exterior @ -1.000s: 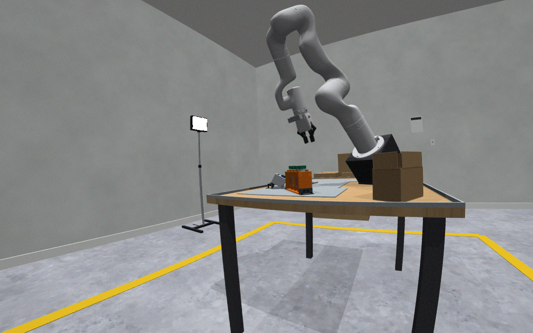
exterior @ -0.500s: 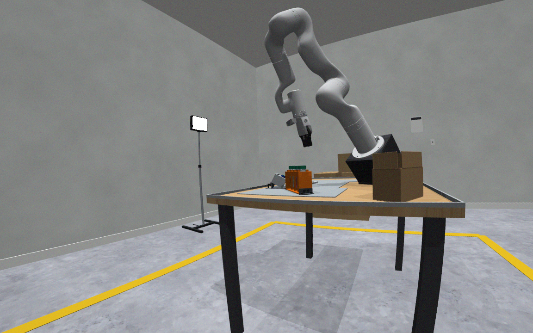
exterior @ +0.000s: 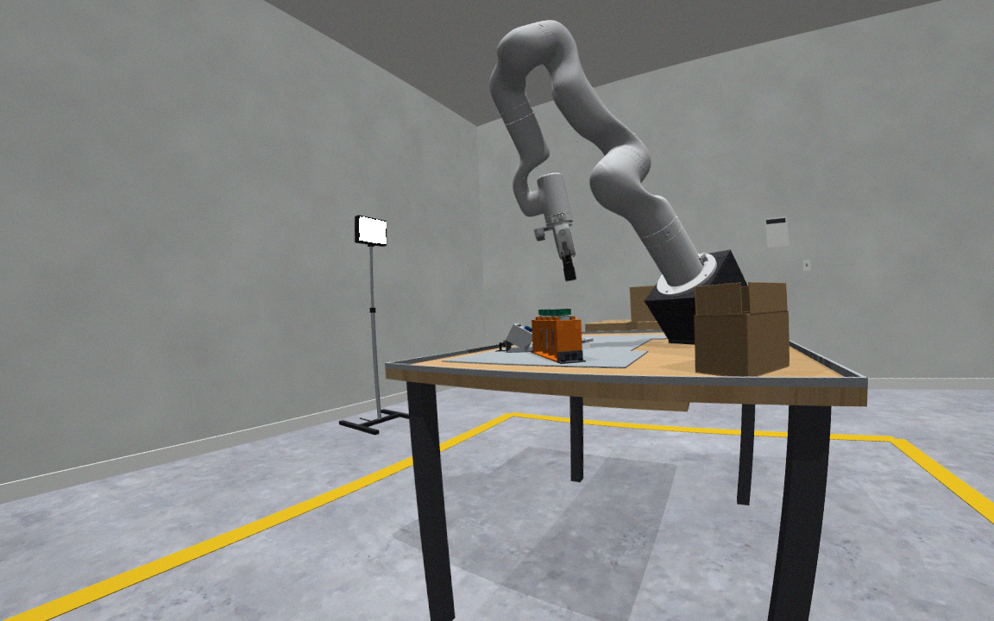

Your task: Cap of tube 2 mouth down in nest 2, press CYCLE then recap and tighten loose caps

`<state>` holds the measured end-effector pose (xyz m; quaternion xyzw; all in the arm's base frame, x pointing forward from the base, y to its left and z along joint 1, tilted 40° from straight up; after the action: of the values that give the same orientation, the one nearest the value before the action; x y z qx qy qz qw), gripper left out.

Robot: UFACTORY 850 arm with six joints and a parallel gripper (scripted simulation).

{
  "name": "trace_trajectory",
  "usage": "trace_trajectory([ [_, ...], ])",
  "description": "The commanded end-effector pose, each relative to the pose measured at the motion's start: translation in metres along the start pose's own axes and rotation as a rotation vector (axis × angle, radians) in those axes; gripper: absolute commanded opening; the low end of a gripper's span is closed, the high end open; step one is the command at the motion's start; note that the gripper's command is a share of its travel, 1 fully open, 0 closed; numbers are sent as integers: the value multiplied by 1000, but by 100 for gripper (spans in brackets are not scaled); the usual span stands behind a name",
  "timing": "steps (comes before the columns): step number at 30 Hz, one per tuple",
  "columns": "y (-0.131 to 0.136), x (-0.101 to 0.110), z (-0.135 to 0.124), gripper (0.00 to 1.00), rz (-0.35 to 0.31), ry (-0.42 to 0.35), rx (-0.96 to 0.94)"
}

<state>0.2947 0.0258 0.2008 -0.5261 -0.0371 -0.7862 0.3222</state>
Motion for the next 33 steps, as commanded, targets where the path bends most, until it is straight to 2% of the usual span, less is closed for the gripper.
trace_trajectory([
  [1,-5,-8,6,46,12,14,-148],
  [33,-26,-44,30,46,117,80,-1073],
])
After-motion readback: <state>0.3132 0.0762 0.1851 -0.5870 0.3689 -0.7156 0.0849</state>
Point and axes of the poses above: the point where the finger pads meet when closed, its own x axis back along the fingers, its own y axis across the jaws, z = x × y, the point moved 2 cm from there along x, back along the fingers, and after that the axes turned 4 degrees about x, right-handed, at the moved point
